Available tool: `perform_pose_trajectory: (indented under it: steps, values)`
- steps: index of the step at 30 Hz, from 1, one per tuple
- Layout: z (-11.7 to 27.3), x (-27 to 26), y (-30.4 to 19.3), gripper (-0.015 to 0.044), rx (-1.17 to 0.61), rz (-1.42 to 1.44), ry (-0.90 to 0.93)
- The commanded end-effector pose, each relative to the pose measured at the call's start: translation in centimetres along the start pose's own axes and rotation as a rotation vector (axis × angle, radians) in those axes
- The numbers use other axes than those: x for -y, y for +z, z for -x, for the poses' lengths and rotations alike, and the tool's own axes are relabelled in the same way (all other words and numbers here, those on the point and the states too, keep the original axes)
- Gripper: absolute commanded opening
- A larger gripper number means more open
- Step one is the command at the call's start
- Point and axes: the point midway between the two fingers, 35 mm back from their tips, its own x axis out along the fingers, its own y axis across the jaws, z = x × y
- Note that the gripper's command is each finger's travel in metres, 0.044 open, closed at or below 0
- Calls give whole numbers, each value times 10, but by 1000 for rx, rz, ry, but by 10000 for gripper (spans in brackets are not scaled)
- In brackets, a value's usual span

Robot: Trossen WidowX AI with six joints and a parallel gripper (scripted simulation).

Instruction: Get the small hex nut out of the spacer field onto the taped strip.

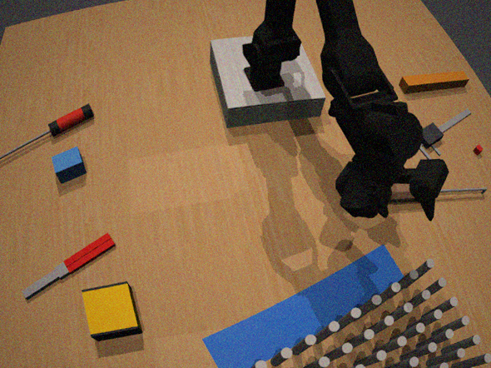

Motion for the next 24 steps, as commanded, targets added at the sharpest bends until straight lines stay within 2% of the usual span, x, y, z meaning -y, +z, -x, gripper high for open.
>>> perform_pose_trajectory:
  steps: [1, 10, 24]
  values:
    - [1, -10, -76, 440, -170, -641, -276]
    - [14, -11, -119, 440, -161, -982, -488]
    - [14, -11, -120, 440, -161, -987, -491]
